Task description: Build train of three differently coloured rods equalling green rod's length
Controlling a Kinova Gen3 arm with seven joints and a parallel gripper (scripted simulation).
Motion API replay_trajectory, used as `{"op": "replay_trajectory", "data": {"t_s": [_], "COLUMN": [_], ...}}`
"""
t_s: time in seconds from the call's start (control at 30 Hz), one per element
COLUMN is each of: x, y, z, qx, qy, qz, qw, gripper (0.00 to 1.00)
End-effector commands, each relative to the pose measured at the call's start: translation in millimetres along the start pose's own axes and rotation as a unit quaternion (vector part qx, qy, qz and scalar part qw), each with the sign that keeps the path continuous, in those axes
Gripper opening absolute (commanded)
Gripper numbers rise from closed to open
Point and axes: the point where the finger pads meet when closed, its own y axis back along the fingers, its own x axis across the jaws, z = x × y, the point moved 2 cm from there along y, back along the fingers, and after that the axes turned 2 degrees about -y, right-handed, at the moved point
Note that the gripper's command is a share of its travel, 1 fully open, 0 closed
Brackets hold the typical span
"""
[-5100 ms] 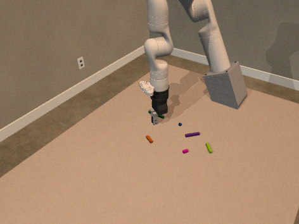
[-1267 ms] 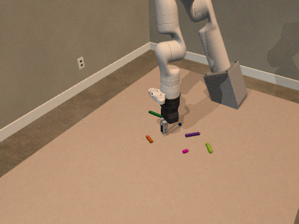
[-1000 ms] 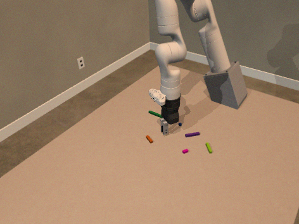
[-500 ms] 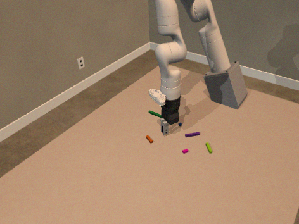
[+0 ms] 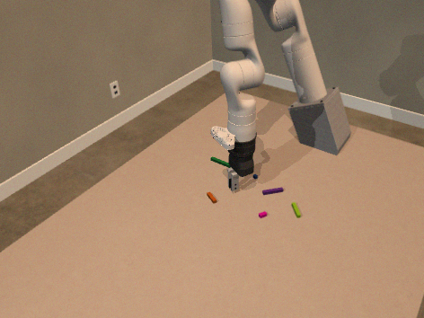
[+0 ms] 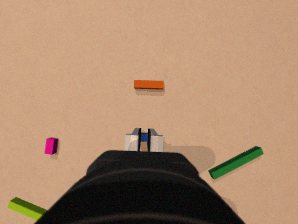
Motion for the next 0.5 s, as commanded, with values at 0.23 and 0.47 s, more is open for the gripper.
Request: {"op": "replay_trajectory", "data": {"t_s": [0.23, 0.47], "x": [-0.5, -0.5], "y": [-1.3, -7.2], "z": [-0.4, -0.4], "qx": [0.001, 0.001], "qy": [0.0, 0.0], "qz": [-0.001, -0.001], "qw": [1.0, 1.0], "gripper": [0.24, 0.24]}}
